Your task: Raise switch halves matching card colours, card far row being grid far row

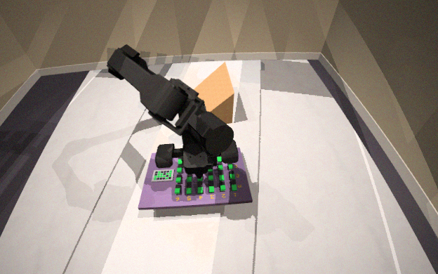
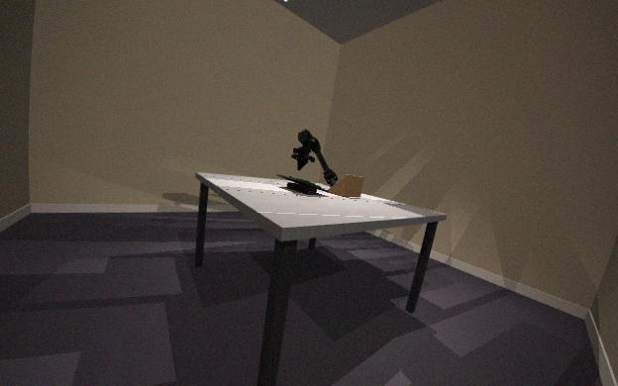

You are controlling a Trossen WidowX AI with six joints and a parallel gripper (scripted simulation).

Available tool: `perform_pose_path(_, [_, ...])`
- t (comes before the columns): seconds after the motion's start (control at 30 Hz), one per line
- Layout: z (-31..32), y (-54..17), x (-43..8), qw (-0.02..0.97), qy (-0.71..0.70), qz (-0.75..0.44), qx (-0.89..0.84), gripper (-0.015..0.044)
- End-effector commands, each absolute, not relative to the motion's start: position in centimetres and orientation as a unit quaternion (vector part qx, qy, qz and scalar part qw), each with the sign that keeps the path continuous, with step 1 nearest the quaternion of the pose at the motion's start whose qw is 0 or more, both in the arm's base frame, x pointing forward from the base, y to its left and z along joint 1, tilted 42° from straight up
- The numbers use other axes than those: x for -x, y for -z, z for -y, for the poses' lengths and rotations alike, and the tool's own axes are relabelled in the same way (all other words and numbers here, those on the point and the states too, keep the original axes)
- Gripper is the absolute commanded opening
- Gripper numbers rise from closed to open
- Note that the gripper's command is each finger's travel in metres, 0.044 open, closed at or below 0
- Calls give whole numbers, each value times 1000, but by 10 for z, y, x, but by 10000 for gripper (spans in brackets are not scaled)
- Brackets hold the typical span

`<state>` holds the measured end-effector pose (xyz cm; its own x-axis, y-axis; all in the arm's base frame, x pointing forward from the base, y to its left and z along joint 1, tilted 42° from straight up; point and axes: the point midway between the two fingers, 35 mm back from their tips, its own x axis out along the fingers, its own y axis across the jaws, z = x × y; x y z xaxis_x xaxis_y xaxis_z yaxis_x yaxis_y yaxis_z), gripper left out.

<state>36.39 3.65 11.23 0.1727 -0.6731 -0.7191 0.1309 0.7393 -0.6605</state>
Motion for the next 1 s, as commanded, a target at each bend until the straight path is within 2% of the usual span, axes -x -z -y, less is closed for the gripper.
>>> perform_pose_path(0.0, [-42, -123, -360, 729, 279, -581, 231, 0])
perform_pose_path(0.07, [-43, -121, -353, 729, 278, -582, 229, 0])
perform_pose_path(0.37, [-41, -100, -265, 727, 279, -583, 231, 0])
perform_pose_path(0.97, [-10, -68, -270, 735, 276, -572, 235, 0])
